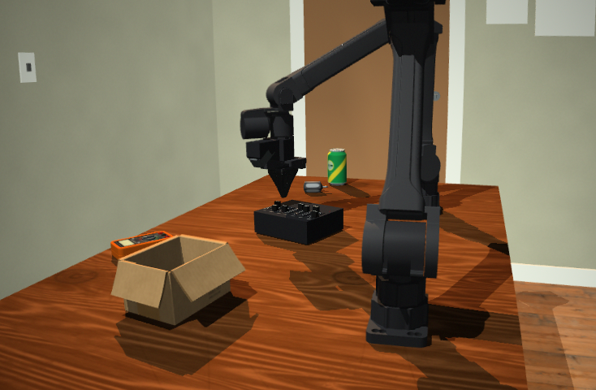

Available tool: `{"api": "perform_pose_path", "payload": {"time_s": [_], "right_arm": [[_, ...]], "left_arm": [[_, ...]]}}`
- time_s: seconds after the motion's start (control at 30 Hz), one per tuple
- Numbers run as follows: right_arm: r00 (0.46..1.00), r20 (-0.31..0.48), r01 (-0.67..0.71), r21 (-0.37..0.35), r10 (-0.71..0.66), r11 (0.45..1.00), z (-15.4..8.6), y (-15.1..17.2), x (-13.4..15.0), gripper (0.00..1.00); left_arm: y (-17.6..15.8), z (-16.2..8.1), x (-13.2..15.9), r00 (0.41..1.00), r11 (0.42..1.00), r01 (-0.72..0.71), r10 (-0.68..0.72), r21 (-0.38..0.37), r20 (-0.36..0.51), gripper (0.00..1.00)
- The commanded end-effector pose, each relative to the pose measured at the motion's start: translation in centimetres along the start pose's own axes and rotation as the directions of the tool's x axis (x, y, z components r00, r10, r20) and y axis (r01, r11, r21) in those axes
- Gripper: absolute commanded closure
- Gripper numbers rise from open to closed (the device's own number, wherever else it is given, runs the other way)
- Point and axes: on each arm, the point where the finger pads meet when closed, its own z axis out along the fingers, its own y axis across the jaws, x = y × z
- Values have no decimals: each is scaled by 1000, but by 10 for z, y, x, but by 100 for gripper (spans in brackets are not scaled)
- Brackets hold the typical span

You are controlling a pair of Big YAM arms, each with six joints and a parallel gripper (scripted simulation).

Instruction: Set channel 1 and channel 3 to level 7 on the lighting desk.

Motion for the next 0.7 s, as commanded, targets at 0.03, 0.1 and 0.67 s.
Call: {"api": "perform_pose_path", "payload": {"time_s": [0.03,0.1,0.67], "right_arm": [[998,56,3,36,-5,999,-21,-9,-15,100],[998,56,3,36,-5,999,-21,-9,-15,100],[998,61,3,39,-6,999,-23,-11,-25,100]], "left_arm": [[4,-1,-4,1000,1000,14,-14,-10,17,0],[4,-1,-4,1000,1000,14,-14,-10,17,0],[4,-1,-4,1000,1000,14,-14,-10,17,0]]}}
